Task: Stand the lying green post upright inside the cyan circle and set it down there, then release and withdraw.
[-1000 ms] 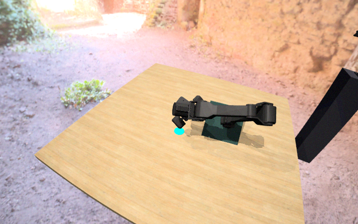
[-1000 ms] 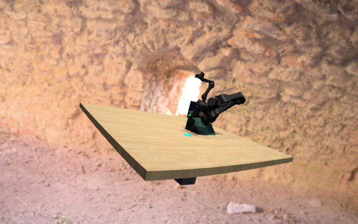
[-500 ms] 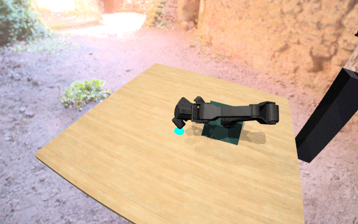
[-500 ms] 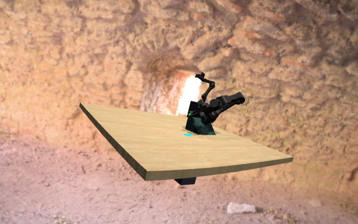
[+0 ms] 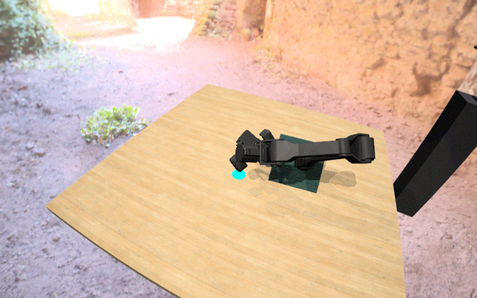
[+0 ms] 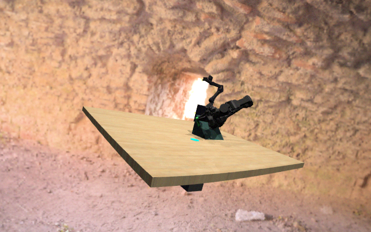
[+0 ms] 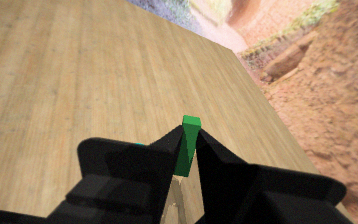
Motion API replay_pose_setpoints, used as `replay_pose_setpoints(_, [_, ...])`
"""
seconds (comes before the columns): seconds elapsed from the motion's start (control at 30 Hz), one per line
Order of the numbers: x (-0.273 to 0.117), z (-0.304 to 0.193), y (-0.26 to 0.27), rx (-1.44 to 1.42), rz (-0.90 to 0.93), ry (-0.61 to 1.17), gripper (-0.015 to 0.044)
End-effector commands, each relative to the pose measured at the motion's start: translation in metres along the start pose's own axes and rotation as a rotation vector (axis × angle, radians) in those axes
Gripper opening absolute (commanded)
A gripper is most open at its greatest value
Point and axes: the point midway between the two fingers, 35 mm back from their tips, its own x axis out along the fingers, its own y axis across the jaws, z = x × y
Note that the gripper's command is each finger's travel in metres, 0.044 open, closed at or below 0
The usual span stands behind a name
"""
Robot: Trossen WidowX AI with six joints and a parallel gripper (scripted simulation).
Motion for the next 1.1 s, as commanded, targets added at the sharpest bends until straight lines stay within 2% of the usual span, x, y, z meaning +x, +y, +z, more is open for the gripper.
replay_pose_setpoints(0.0, [-0.0007, 0.0004, -0.0002, 0.02, 0.007, -0.03, 0.0023])
replay_pose_setpoints(1.07, [-0.0102, 0.0054, 0.0033, 0.146, 0.091, -0.219, 0.0023])
